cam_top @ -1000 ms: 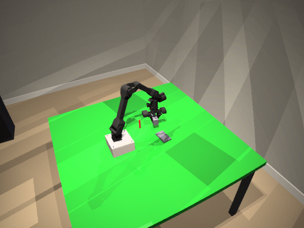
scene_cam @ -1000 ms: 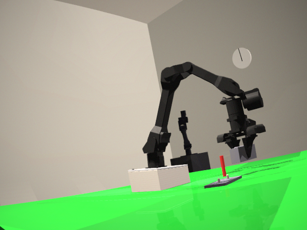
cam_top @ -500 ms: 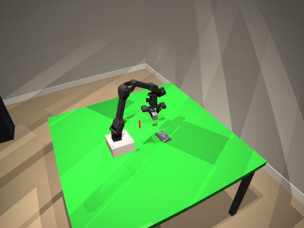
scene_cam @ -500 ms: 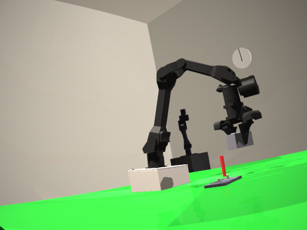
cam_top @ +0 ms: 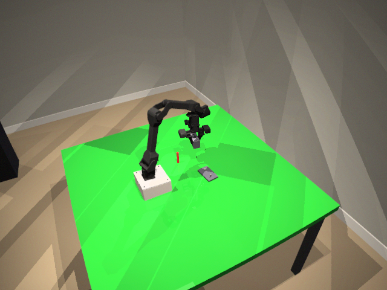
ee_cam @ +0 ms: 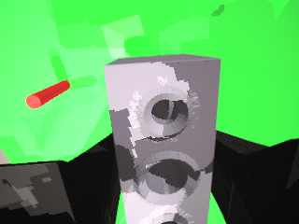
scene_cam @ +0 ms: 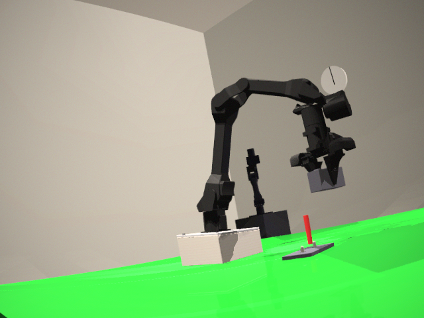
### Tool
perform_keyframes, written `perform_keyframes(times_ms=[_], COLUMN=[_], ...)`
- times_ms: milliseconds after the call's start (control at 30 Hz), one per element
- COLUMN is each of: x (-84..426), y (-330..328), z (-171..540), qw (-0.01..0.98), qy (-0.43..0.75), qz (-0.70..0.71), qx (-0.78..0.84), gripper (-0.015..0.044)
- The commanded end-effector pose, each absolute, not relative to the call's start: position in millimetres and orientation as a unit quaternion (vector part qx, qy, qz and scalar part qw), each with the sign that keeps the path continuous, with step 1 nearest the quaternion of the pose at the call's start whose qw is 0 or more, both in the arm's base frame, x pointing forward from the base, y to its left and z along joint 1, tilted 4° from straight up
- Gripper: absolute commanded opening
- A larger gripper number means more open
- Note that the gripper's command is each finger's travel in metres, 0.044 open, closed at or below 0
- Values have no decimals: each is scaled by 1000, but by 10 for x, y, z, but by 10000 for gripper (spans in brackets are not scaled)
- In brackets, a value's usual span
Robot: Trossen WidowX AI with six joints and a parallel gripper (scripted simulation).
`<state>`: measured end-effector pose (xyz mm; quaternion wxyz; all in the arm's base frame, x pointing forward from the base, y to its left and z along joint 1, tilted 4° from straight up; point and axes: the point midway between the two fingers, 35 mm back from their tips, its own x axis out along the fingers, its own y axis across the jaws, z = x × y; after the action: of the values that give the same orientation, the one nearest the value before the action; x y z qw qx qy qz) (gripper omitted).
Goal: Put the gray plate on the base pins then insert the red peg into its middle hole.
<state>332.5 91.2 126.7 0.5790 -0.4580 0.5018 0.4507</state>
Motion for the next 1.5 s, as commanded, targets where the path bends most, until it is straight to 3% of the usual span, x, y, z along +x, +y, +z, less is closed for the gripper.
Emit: perform_keyframes(times_ms=[0,1467], x=[3346,3534], y=[860,-352], z=[1258,540], qw=[578,514], qy=[502,449], qz=[449,503], qx=[-460,-530], gripper=[0,0])
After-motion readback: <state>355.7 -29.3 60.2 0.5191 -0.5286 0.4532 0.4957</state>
